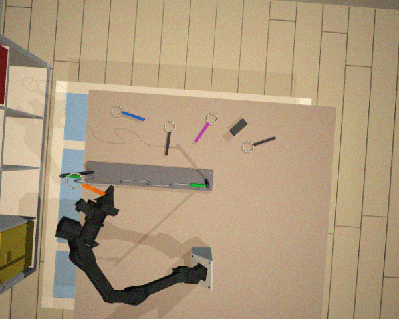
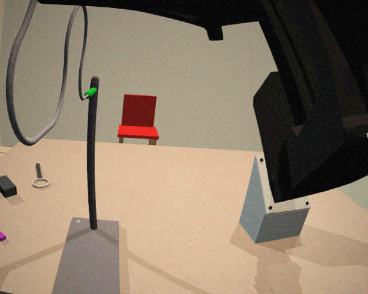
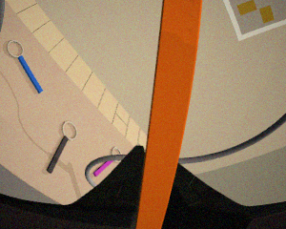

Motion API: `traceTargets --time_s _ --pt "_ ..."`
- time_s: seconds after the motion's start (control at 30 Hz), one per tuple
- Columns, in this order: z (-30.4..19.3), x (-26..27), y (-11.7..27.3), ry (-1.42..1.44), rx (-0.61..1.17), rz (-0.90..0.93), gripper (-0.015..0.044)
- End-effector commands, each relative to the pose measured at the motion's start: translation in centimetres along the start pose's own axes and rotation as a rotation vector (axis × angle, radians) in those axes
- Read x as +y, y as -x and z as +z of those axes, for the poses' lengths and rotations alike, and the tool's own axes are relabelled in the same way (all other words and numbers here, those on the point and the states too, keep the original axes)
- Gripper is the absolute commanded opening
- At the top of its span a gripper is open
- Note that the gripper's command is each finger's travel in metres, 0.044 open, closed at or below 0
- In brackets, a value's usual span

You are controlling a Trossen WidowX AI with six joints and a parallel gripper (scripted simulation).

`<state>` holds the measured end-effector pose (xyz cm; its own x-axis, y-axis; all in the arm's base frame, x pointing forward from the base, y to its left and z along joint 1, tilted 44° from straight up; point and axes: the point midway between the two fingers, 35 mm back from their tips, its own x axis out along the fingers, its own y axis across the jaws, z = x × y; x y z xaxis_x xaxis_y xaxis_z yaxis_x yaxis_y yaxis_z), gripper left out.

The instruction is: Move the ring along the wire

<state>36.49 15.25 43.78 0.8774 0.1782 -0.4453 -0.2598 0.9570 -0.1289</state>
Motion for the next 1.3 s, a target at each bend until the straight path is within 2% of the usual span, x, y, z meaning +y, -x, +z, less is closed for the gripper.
traceTargets --time_s 0.0,1.27 --pt "0.0 0.2 0.1 -0.057 -0.007 0.032 -0.0150" --pt "0.4 1.9 0.1 -0.484 -0.059 0.242 -0.0150"
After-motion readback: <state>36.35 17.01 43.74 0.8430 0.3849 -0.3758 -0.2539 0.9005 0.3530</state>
